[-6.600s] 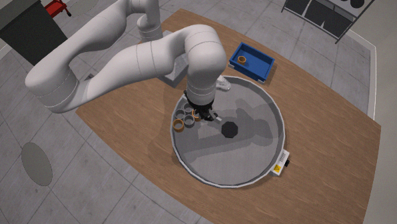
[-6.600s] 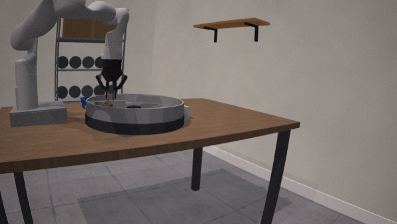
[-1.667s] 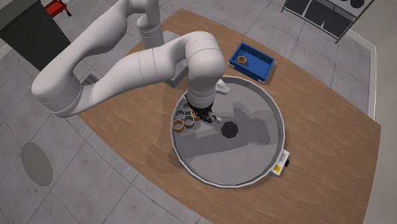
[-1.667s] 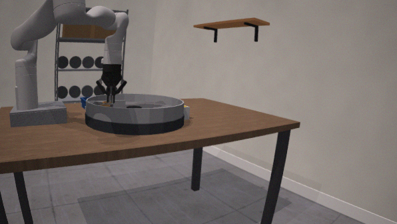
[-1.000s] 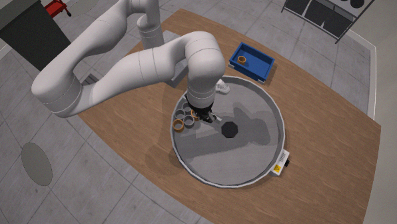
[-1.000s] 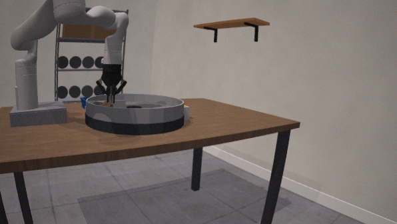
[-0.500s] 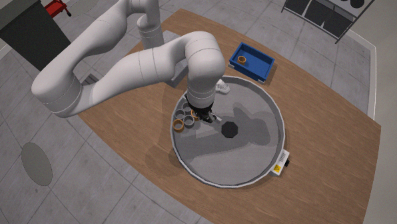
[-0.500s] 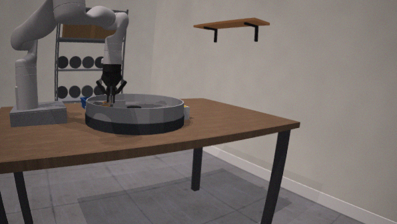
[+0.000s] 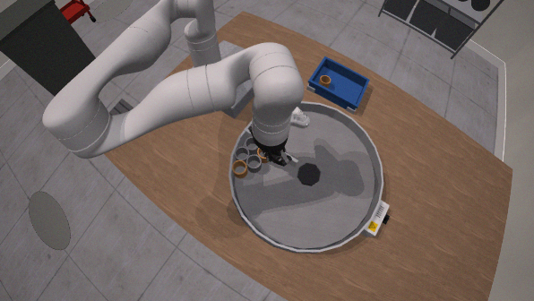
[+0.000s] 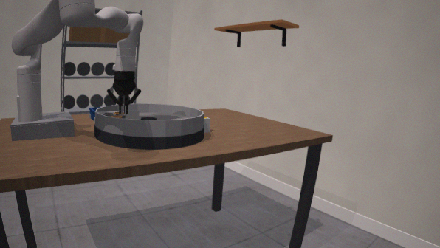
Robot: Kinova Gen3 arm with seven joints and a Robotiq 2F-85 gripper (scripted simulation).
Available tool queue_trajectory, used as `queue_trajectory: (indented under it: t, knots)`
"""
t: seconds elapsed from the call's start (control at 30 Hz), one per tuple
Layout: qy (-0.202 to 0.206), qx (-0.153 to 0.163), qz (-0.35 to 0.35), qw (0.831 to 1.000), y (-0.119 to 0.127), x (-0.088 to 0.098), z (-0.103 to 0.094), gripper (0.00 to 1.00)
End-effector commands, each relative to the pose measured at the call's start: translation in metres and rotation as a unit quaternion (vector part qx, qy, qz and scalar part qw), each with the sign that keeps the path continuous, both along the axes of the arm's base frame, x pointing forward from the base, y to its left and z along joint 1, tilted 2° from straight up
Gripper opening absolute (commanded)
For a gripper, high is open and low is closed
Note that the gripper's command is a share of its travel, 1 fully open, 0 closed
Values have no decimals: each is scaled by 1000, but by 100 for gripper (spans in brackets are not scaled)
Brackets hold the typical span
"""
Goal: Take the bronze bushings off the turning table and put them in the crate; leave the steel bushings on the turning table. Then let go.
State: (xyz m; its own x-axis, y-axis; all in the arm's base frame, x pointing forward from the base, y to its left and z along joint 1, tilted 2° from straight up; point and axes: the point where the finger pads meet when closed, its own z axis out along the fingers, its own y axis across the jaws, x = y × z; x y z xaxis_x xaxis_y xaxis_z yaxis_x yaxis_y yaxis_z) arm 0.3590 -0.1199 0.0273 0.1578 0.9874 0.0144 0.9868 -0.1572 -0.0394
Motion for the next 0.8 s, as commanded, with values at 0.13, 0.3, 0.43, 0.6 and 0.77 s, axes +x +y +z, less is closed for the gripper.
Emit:
queue_trajectory:
  t: [0.13,0.3,0.43,0.6,0.77]
  knots:
    - [-1,-1,1,1000,0,2,0,0]
    - [-1,0,-1,1000,-1,3,0,0]
    - [-1,0,-2,1000,-1,4,0,0]
    - [-1,0,-2,1000,-1,4,0,0]
    - [-1,0,-3,1000,-1,3,2,0]
